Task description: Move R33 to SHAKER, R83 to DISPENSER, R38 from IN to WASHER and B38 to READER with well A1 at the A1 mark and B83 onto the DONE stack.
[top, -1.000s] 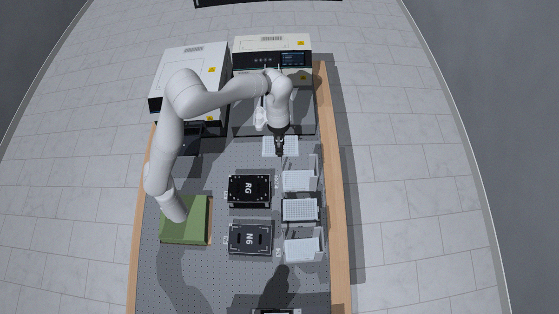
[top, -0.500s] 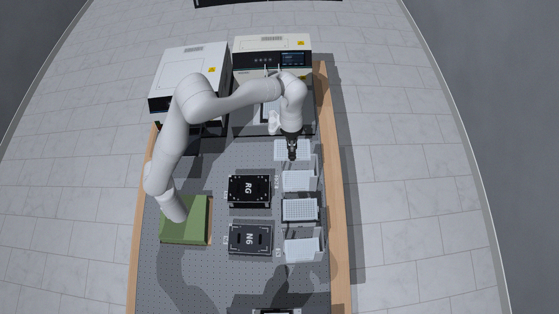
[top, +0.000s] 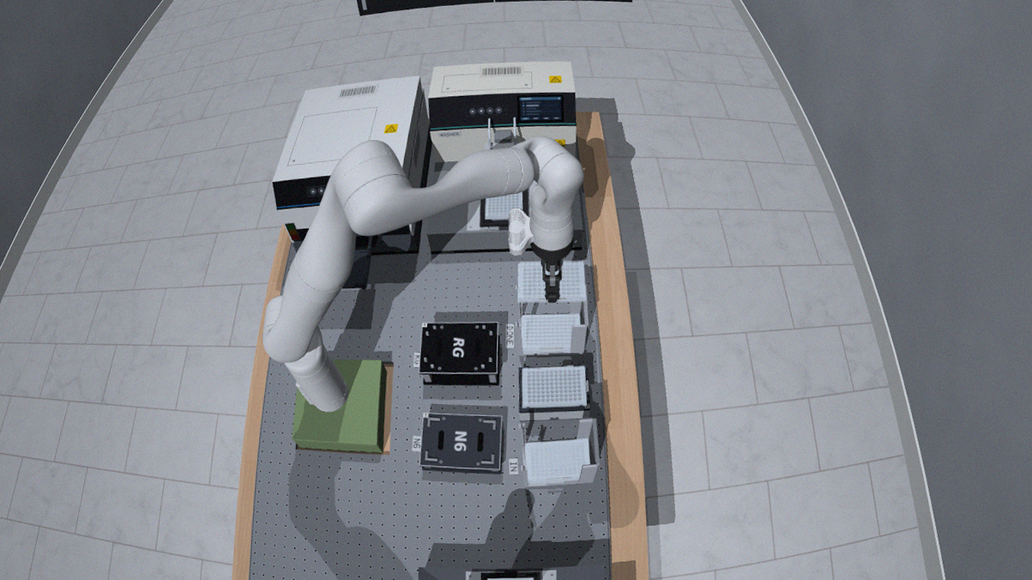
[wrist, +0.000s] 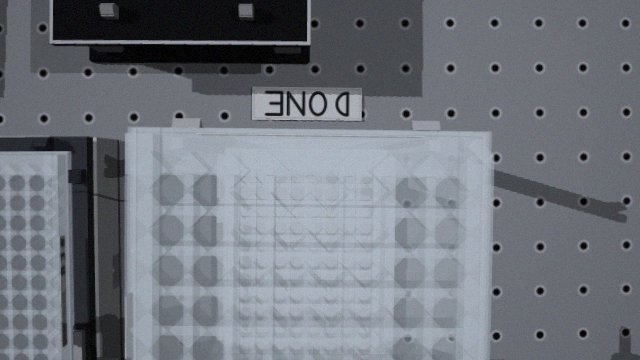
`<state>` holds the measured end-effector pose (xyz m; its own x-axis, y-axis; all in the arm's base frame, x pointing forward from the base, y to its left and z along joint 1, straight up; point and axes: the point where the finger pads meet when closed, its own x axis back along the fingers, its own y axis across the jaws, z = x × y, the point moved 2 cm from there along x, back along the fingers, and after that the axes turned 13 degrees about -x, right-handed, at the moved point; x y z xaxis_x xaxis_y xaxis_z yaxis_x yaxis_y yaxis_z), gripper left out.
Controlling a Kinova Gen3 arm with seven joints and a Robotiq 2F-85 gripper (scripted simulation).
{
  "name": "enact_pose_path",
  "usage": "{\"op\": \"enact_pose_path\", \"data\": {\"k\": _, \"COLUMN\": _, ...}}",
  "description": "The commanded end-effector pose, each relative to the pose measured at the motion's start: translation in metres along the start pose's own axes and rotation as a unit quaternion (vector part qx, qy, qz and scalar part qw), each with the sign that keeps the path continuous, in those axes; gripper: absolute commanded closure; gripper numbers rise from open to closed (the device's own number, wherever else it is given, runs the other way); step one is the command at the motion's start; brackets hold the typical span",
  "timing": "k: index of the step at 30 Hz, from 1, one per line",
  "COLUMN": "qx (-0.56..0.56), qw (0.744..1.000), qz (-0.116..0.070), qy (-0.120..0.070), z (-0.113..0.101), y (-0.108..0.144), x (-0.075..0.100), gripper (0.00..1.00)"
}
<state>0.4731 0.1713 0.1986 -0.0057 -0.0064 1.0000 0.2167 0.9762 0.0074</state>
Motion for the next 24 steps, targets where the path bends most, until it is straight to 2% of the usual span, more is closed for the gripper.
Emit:
{"op": "enact_pose_path", "data": {"k": 1, "qx": 0.001, "qw": 1.0, "qz": 0.0, "qy": 0.0, "z": -0.001, "y": 0.0, "x": 0.0, "gripper": 0.06}}
{"op": "enact_pose_path", "data": {"k": 14, "qx": 0.001, "qw": 1.0, "qz": 0.0, "qy": 0.0, "z": -0.001, "y": 0.0, "x": 0.0, "gripper": 0.06}}
{"op": "enact_pose_path", "data": {"k": 24, "qx": 0.0, "qw": 1.0, "qz": 0.002, "qy": -0.002, "z": -0.003, "y": -0.002, "x": -0.013, "gripper": 0.06}}
